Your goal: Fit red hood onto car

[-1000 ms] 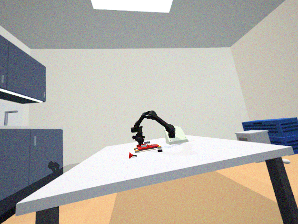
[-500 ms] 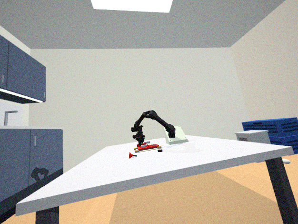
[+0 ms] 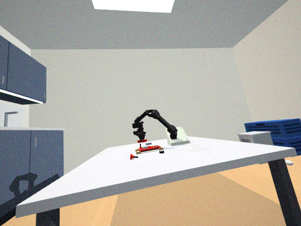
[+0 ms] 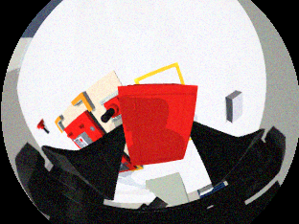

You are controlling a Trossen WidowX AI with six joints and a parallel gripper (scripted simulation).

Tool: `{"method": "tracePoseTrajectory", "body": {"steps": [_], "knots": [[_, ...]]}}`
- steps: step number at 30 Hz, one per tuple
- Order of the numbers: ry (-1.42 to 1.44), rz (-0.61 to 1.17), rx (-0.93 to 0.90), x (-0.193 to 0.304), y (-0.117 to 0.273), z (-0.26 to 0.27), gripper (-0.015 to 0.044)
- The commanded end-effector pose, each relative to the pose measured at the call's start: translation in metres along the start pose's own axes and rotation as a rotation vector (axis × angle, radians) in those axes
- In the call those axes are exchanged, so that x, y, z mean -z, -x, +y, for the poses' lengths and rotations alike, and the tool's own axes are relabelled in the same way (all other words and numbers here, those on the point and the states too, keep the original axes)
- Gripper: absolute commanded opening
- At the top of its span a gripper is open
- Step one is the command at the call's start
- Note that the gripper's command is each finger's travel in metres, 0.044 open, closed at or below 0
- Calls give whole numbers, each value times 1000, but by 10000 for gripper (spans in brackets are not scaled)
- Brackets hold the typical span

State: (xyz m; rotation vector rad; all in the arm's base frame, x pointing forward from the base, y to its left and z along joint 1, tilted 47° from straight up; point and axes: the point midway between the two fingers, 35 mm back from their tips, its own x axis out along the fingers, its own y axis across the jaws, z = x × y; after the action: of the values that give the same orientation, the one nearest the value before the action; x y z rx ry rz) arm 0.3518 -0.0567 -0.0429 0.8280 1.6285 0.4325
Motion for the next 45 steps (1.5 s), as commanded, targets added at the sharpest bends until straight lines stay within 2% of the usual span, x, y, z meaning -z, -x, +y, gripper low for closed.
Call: {"method": "tracePoseTrajectory", "body": {"steps": [1,12,45], "knots": [[12,-6,6,-2,17,1,0],[10,-5,3,0,27,3,0],[426,-37,35,73,31,151,0]]}}
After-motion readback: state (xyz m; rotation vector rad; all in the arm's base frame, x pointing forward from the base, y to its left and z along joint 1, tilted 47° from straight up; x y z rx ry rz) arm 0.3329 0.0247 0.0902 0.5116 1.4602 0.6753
